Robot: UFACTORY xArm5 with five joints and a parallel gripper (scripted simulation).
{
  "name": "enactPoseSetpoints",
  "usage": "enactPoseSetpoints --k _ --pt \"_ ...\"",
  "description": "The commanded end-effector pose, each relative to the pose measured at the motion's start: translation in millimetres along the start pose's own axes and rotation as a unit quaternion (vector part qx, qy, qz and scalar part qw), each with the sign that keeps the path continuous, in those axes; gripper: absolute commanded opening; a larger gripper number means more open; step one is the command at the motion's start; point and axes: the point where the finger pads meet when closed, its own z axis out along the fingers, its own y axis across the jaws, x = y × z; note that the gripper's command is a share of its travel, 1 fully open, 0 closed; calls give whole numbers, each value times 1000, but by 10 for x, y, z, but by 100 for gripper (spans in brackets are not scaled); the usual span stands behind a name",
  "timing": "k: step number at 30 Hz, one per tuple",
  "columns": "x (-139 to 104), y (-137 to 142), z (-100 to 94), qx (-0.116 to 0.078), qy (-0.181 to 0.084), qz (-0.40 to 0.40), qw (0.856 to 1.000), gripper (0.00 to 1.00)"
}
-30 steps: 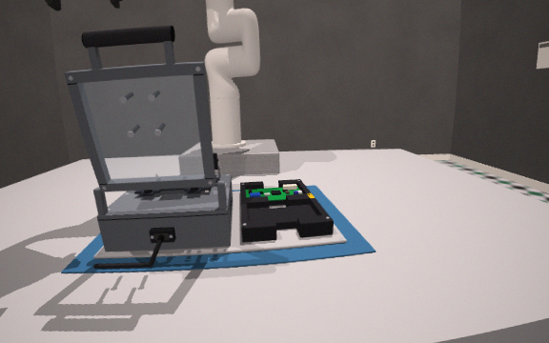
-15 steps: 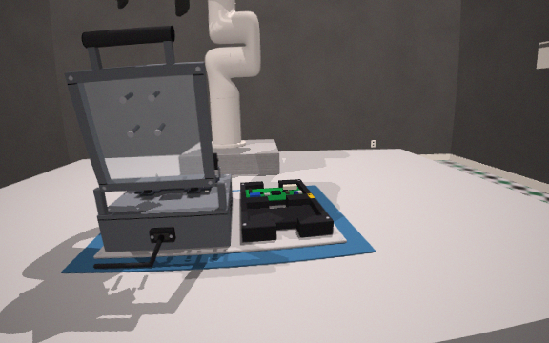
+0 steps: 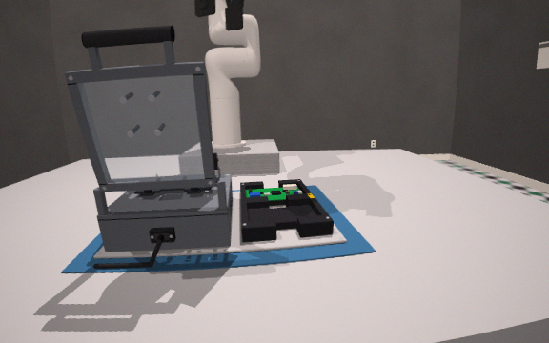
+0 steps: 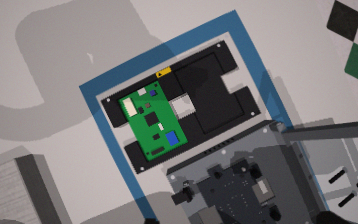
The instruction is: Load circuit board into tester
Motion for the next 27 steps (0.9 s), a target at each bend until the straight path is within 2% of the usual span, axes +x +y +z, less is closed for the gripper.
enactPoseSetpoints --k 1,10,27 --pt "253 -259 48 -4 2 -84 996 100" --pt "568 -719 167 -3 1 -219 976 100" --pt "578 -738 172 -3 1 -225 974 100"
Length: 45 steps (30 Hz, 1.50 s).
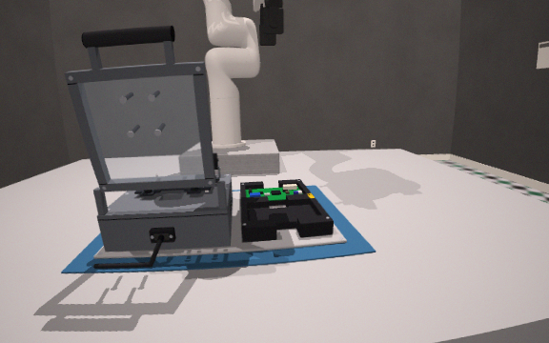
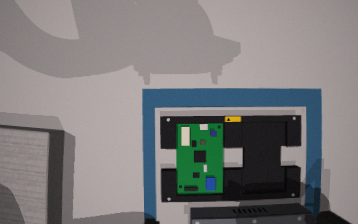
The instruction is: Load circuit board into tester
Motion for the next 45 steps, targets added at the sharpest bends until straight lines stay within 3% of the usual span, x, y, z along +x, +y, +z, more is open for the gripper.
enactPoseSetpoints --k 1,28,38,45 --pt "4 8 -15 -2 1 0 1000 100" --pt "4 8 -15 -2 1 11 1000 100" --pt "4 8 -15 -2 1 127 992 100" --pt "4 8 -15 -2 1 247 969 100"
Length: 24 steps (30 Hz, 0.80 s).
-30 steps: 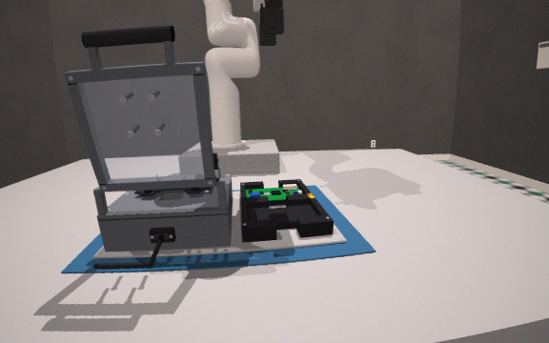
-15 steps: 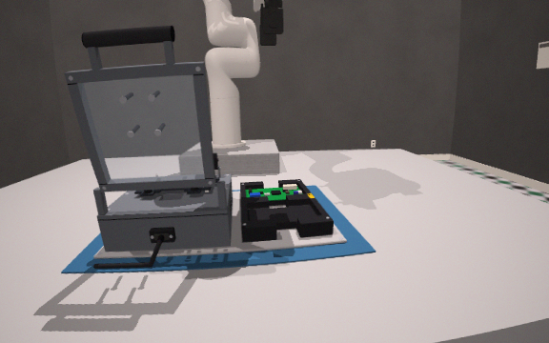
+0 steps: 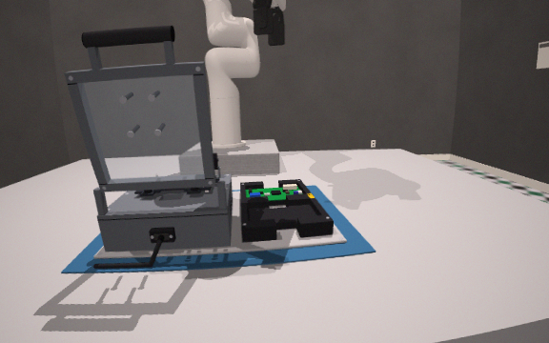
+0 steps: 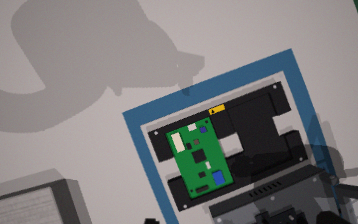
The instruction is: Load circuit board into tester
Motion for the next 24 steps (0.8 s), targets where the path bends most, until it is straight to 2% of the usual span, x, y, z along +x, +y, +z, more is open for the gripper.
enactPoseSetpoints --k 1,8,10,16,20,24 --pt "5 7 -15 -2 1 84 996 100" --pt "5 7 -15 -1 1 189 982 100" --pt "5 7 -15 -1 1 189 982 100" --pt "5 7 -15 -1 2 289 957 100" --pt "5 7 -15 -1 2 315 949 100" --pt "5 7 -15 -1 2 318 948 100"
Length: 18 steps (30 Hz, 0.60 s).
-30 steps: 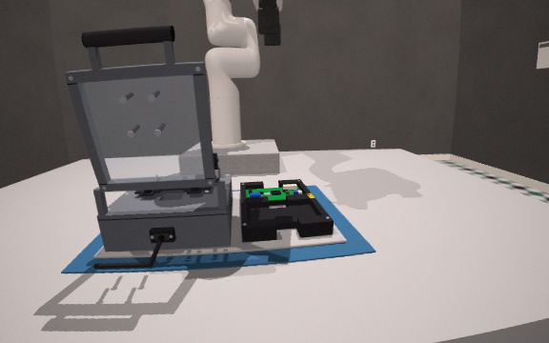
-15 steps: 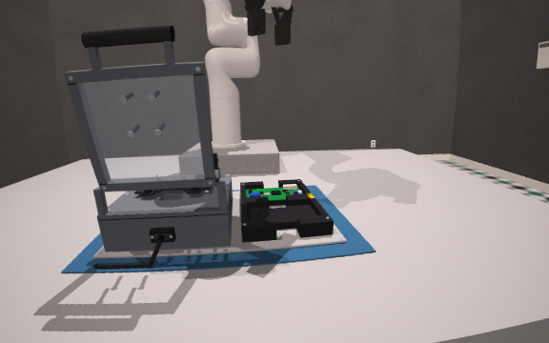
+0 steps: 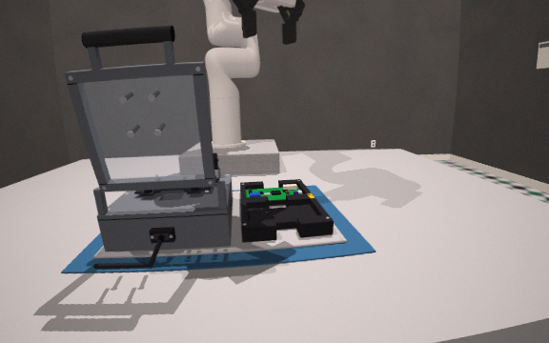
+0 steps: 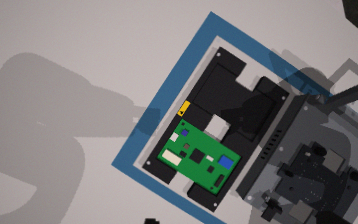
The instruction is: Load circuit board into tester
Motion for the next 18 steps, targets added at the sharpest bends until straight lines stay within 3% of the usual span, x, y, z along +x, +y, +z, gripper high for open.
enactPoseSetpoints --k 1,10,18 --pt "8 3 -15 -1 2 10 1000 100" --pt "-20 15 61 -1 2 10 1000 100" --pt "-163 80 448 -1 2 10 1000 100"
